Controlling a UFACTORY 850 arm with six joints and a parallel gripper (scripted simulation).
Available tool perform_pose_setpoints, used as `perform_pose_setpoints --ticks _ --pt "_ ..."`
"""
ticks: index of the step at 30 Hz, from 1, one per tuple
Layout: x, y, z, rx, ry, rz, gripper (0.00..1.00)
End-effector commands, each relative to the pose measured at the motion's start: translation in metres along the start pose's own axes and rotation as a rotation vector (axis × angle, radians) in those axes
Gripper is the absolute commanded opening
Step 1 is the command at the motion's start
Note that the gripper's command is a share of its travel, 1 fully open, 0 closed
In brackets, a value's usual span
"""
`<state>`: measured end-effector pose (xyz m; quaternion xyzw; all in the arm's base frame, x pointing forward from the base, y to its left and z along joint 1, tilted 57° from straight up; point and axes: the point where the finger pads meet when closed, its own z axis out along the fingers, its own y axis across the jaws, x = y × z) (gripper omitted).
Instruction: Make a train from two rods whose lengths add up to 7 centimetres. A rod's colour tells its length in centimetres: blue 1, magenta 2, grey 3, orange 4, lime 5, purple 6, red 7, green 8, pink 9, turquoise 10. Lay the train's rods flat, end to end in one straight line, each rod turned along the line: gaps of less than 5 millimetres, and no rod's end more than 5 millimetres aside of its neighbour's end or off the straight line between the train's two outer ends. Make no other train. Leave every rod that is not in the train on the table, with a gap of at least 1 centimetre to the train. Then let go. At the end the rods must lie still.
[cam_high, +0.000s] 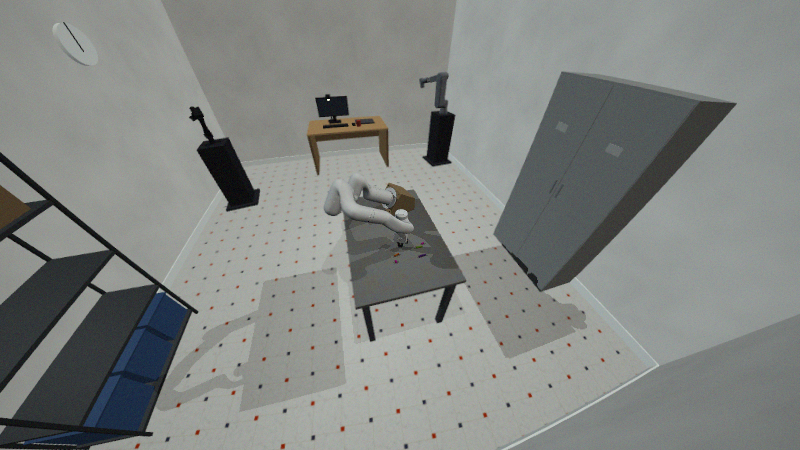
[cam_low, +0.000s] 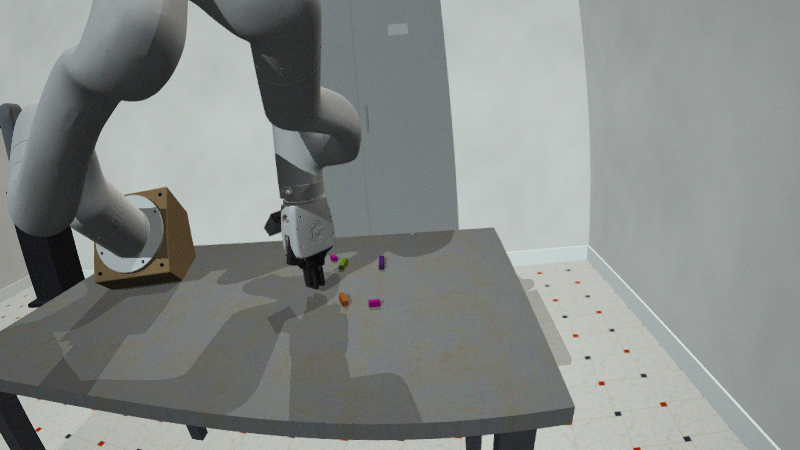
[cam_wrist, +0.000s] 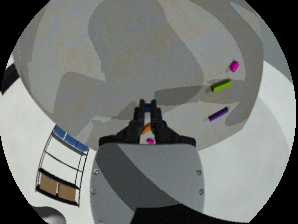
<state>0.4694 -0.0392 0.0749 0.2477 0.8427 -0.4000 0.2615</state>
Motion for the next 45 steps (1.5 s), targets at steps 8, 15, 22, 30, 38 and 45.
perform_pose_setpoints --ticks 8,15,22,30,38,45 --pt "0.0 0.0 0.0 -0.001 -0.001 0.0 0.04" --pt "0.0 0.0 0.003 -0.001 -0.001 0.0 0.04" --pt "0.0 0.0 0.009 -0.001 -0.001 0.0 0.04" --pt "0.0 0.0 0.012 -0.001 -0.001 0.0 0.04" --pt "0.0 0.0 0.012 -0.001 -0.001 0.0 0.04" --pt "0.0 0.0 0.012 -0.001 -0.001 0.0 0.04"
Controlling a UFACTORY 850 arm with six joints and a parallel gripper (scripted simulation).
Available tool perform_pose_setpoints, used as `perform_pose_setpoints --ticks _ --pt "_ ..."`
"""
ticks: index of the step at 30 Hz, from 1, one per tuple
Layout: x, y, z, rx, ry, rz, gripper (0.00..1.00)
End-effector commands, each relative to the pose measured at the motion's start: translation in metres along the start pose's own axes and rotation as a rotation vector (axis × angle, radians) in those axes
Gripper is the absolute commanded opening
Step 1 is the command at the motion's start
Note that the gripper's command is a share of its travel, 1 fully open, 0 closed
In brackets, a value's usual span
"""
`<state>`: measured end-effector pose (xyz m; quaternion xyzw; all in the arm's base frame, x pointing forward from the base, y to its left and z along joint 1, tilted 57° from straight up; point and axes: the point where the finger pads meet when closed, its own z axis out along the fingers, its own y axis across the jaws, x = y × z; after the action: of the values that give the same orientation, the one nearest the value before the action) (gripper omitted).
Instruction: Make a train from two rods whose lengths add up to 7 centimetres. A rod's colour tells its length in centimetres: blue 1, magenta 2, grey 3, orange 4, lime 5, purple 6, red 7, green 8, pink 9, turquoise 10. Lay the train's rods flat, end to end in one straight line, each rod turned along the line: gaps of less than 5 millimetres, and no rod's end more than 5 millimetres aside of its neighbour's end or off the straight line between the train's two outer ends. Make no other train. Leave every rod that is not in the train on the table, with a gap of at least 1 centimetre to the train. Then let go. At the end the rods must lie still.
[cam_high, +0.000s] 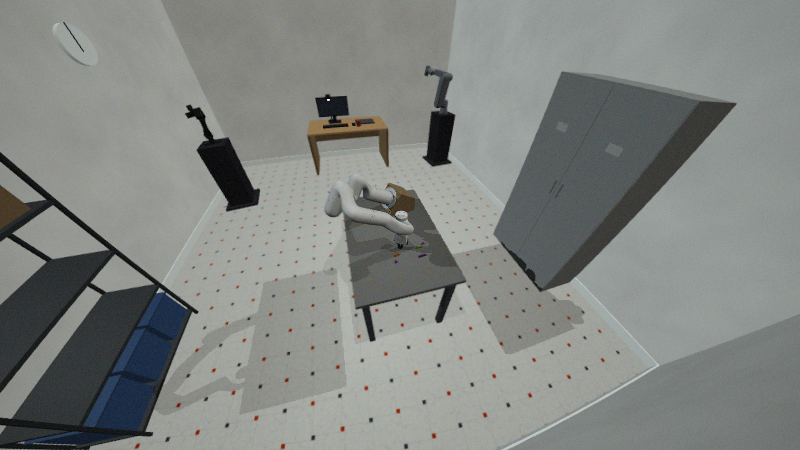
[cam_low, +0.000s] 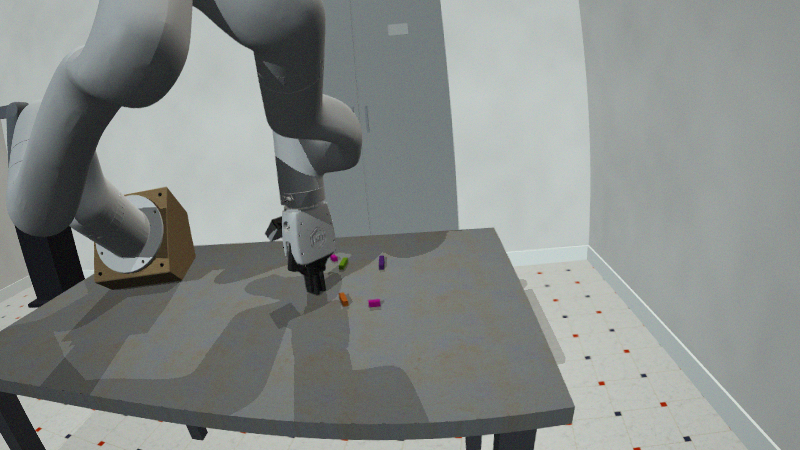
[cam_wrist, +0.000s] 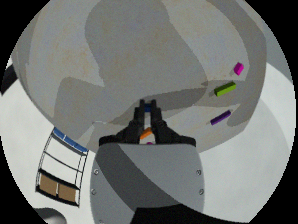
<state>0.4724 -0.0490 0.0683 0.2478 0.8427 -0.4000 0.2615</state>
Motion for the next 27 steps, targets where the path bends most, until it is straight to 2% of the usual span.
perform_pose_setpoints --ticks 1,21,22,24,25,27 --pt "-0.0003 0.0004 -0.0004 -0.001 -0.001 0.0 0.04" --pt "-0.0003 0.0004 -0.0004 -0.001 -0.001 0.0 0.04" --pt "-0.0003 0.0004 -0.0004 -0.001 -0.001 0.0 0.08" --pt "-0.0003 0.0004 -0.0004 -0.001 -0.001 0.0 0.08" --pt "-0.0003 0.0004 -0.0004 -0.001 -0.001 0.0 0.12" --pt "-0.0003 0.0004 -0.0004 -0.001 -0.001 0.0 0.12"
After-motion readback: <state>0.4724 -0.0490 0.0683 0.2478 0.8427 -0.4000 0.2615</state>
